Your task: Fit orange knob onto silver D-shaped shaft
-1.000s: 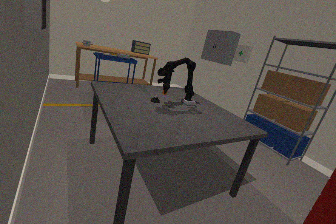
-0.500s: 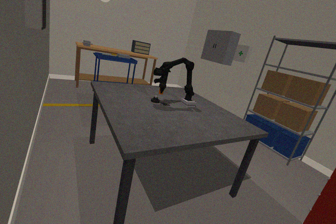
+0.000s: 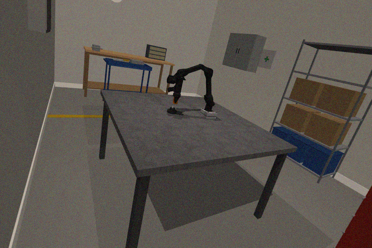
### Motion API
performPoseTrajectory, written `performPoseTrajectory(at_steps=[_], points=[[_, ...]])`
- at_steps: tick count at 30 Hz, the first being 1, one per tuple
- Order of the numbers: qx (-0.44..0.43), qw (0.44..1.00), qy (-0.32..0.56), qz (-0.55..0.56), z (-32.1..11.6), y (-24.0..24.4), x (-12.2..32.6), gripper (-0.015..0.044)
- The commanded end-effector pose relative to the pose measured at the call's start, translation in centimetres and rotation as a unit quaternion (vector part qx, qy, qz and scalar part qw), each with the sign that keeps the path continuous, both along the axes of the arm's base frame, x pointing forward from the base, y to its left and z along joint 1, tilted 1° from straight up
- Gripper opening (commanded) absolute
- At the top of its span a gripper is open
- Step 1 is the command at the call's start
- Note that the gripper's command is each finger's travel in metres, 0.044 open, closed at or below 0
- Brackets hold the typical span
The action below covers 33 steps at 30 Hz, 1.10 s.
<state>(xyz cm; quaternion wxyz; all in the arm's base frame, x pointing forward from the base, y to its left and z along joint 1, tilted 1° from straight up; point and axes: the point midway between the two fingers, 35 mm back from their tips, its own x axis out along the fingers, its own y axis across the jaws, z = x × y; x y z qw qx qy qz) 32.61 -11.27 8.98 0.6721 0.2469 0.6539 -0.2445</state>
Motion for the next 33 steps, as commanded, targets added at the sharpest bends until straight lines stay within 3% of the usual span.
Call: performPoseTrajectory(at_steps=[1, 19, 33], points=[[-0.002, 1.0, 0.002, 0.002, -0.4, -1.2, -0.2, 0.0], [-0.004, 1.0, 0.002, 0.0, -3.4, -2.6, -0.4, 0.0], [-0.004, 1.0, 0.002, -0.002, -3.3, -2.6, -0.4, 0.0]])
